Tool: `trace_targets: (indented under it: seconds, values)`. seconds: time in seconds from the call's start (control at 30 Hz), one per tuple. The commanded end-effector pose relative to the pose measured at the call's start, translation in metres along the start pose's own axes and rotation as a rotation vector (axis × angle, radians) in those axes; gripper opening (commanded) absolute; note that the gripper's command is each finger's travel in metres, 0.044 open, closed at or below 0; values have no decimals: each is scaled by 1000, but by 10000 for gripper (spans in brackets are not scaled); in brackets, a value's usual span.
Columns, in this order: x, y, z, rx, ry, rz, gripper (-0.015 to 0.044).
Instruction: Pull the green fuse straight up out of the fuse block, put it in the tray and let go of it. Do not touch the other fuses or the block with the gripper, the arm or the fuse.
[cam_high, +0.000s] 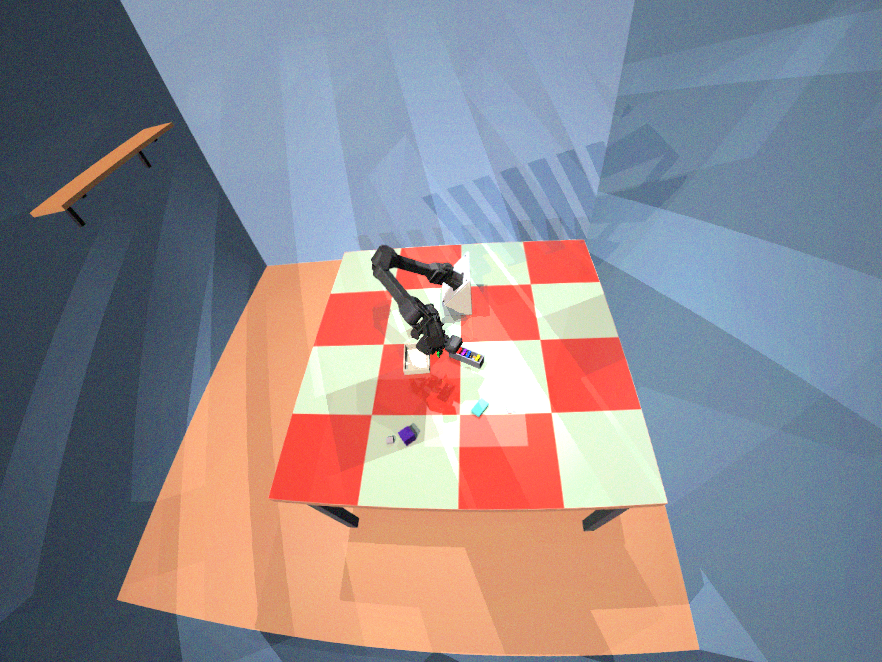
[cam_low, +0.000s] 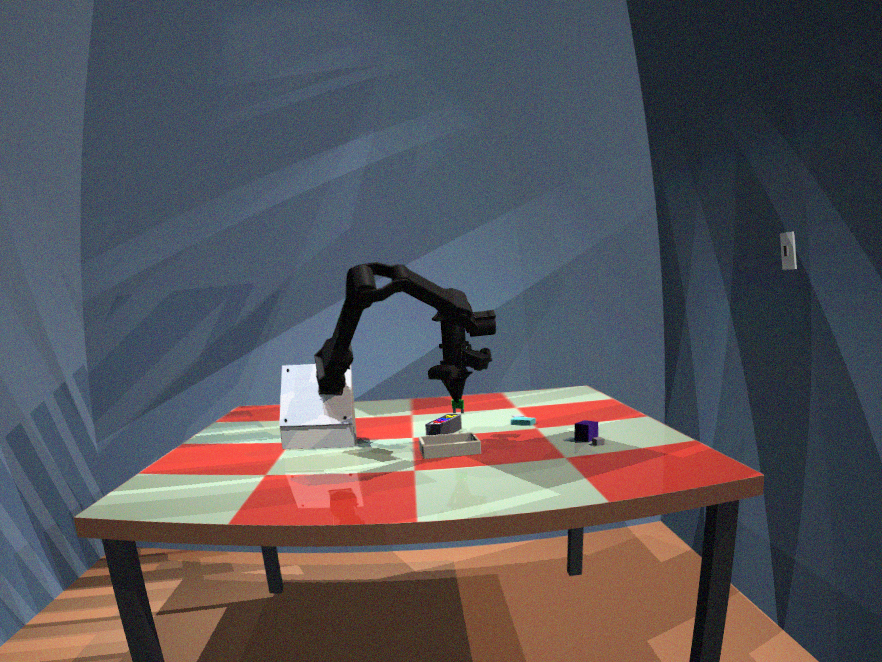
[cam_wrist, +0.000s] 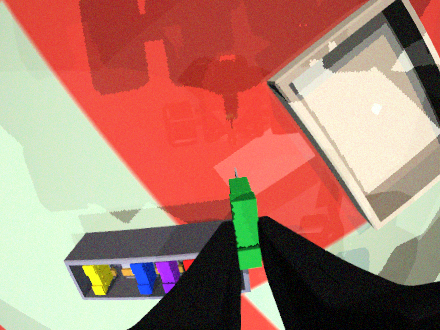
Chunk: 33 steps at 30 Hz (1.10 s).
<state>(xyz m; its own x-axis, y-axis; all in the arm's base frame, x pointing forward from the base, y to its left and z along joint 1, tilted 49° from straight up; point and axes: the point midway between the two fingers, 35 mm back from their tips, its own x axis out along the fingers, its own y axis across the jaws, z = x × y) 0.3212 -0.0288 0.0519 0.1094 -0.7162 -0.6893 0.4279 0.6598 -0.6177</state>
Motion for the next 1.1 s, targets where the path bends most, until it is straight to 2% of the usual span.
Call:
trace_targets:
  seconds: [0.0,0.43,1.07]
  values:
    - [2,-26,6,-12,3,-15,0]
    - [0,-103,20,-9,-7,-44,0]
    - [20,-105,20,-9,-7,-44,0]
